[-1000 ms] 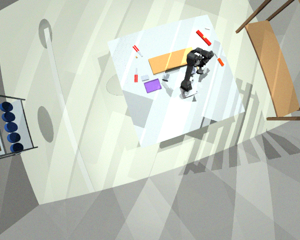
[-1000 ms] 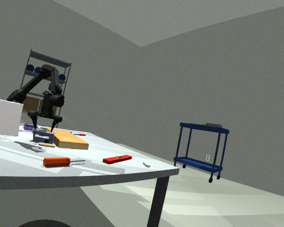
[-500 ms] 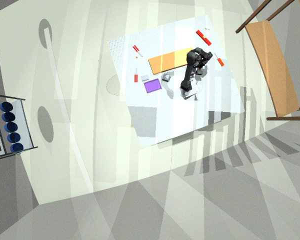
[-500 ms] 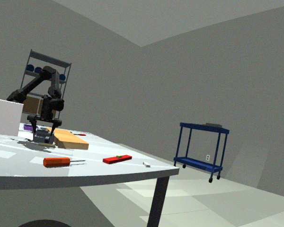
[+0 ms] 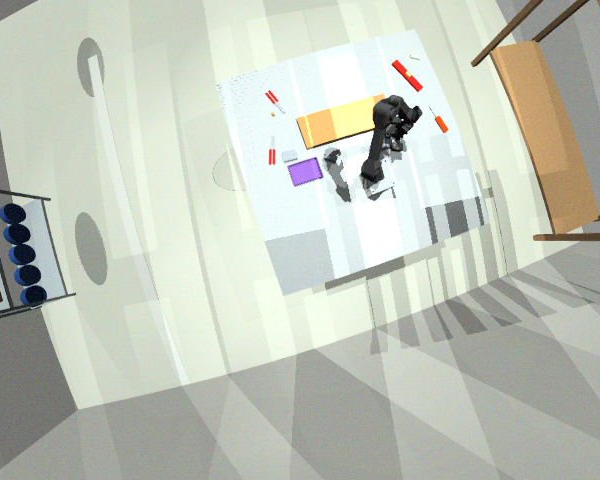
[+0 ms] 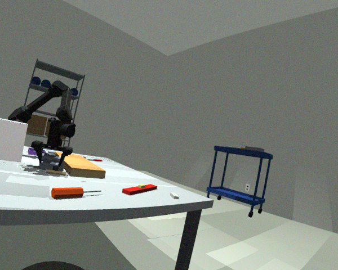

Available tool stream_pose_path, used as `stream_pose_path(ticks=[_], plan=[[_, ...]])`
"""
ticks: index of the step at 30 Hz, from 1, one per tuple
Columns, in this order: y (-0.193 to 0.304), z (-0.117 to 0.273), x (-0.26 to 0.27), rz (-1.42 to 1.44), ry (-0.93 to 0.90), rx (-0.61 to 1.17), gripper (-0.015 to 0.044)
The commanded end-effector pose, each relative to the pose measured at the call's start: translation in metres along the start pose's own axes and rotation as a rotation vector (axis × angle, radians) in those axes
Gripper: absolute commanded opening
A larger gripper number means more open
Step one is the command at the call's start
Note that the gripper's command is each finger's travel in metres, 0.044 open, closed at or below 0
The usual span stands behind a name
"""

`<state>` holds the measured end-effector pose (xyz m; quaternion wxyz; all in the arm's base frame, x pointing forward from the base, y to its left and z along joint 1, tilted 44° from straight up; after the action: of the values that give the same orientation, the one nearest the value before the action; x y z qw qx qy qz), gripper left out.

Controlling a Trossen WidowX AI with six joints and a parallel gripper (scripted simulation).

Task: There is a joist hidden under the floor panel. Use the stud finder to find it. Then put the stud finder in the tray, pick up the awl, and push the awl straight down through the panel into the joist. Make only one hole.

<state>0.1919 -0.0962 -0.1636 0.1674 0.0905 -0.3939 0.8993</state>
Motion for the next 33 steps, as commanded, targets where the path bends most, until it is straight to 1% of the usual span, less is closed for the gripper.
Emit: stream_pose_path(ticks=[1, 14, 27, 33], plan=[[0.0, -0.005, 0.001, -0.009, 0.0, -0.008, 0.0427], [0.0, -0.005, 0.001, -0.009, 0.0, -0.008, 0.034], [-0.002, 0.02, 0.0, -0.009, 0.001, -0.006, 0.0], [-0.003, 0.035, 0.0, -0.009, 0.001, -0.005, 0.0]])
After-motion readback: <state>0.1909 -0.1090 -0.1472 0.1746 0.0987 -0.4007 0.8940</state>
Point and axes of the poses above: the point midway between the two fingers, 35 mm back from their tips, its own z axis back along the fingers, its own x axis across the jaws, y = z × x, the point moved 4 cm from there along z, back along the fingers, and after that the axes turned 5 degrees about -z, right-handed, at the moved point
